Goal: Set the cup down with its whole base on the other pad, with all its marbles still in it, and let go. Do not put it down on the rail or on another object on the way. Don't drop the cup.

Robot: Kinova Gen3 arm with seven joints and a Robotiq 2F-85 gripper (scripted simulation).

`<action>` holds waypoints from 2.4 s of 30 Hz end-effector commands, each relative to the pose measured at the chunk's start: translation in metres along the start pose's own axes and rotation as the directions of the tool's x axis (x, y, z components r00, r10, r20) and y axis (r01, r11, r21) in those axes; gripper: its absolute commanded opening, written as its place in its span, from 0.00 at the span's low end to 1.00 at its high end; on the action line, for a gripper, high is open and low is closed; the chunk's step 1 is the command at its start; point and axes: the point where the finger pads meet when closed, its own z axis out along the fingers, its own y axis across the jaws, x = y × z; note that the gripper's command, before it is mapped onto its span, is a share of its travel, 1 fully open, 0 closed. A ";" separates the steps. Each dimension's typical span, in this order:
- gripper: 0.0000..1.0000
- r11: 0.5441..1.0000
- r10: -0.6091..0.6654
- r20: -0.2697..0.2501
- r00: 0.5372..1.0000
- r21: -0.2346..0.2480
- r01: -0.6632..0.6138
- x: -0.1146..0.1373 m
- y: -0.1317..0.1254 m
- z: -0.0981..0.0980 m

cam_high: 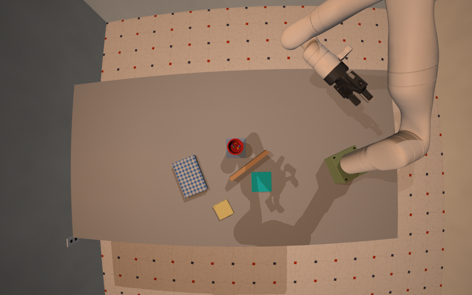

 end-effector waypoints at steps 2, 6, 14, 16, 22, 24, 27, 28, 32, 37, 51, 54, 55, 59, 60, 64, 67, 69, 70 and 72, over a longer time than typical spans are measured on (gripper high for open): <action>1.00 1.000 0.000 0.000 1.000 0.001 0.000 0.000 0.000 0.000; 1.00 1.000 0.000 0.000 1.000 0.001 0.000 0.000 0.000 0.000; 1.00 1.000 0.000 0.000 1.000 0.001 0.000 0.000 0.000 0.000; 1.00 1.000 0.000 0.000 1.000 0.001 0.000 0.000 0.000 0.000; 0.00 1.000 -0.017 -0.005 1.000 0.019 0.017 -0.005 -0.001 -0.002; 0.00 0.999 -0.033 -0.013 0.999 0.034 0.033 -0.010 -0.002 -0.004; 0.00 0.995 -0.070 -0.040 0.997 0.070 0.072 -0.022 -0.002 -0.009; 0.00 0.992 -0.087 -0.053 0.995 0.086 0.091 -0.028 -0.002 -0.011; 0.00 0.964 -0.166 -0.145 0.975 0.186 0.191 -0.058 -0.007 -0.026; 0.00 0.910 -0.244 -0.244 0.939 0.277 0.309 -0.093 -0.011 -0.041; 0.00 0.308 -0.333 -0.785 0.522 0.433 0.847 -0.280 -0.033 -0.127; 0.00 0.150 -0.276 -0.870 0.408 0.381 0.913 -0.318 -0.039 -0.144; 0.00 0.103 -0.255 -0.891 0.376 0.362 0.927 -0.329 -0.040 -0.149; 0.00 -0.054 -0.170 -0.949 0.266 0.278 0.959 -0.369 -0.044 -0.167; 0.00 -0.087 -0.149 -0.959 0.242 0.257 0.963 -0.378 -0.045 -0.170; 0.00 -0.187 -0.077 -0.982 0.172 0.183 0.965 -0.405 -0.048 -0.182; 0.00 -0.222 -0.049 -0.988 0.148 0.155 0.963 -0.415 -0.049 -0.186; 0.00 -0.235 -0.047 -0.989 0.139 0.147 0.961 -0.419 -0.050 -0.185; 0.00 -0.247 -0.036 -0.991 0.131 0.135 0.959 -0.423 -0.050 -0.187; 0.00 -0.268 -0.018 -0.993 0.116 0.117 0.956 -0.429 -0.051 -0.189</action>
